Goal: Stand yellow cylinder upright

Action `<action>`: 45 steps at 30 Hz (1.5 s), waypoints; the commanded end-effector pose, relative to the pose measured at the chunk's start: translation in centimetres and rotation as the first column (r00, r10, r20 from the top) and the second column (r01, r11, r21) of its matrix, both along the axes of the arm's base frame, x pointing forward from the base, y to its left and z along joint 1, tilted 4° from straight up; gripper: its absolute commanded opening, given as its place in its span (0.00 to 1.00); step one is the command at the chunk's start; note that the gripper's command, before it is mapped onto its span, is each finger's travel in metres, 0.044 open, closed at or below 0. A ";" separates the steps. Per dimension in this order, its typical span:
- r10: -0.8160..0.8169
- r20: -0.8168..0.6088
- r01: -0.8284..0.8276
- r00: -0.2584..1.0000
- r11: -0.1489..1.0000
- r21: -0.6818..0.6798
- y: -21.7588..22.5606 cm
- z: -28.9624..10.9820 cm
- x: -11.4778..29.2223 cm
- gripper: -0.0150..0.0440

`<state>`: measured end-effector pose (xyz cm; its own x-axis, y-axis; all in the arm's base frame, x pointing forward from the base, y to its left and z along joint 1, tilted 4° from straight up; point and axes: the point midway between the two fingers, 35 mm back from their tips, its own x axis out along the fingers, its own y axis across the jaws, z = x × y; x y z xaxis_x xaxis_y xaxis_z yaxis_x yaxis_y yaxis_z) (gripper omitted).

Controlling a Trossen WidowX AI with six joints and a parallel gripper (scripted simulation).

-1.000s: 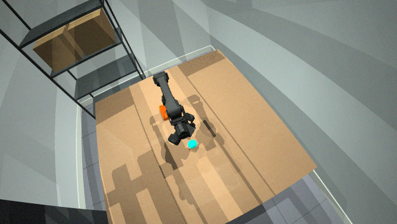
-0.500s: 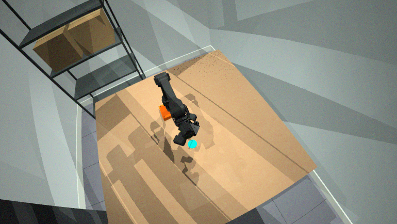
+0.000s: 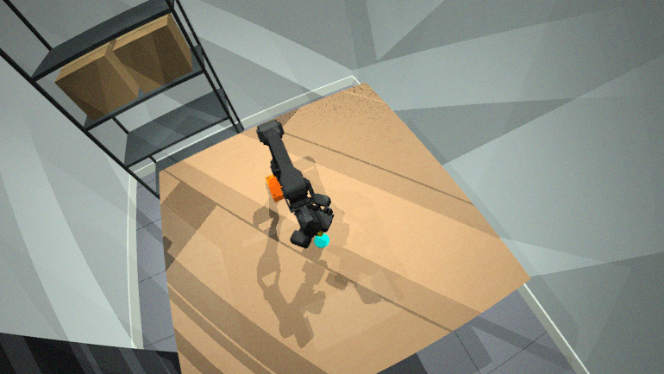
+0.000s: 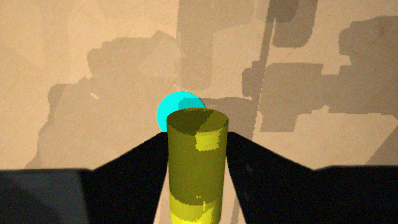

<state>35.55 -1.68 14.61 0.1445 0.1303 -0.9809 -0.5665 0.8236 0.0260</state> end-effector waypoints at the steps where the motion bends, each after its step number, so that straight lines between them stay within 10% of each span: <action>1: -0.017 0.021 0.017 1.000 1.000 0.020 0.0 -0.2 0.4 0.43; 45: -0.177 0.245 0.123 0.953 0.967 0.223 -1.0 -2.3 4.0 0.43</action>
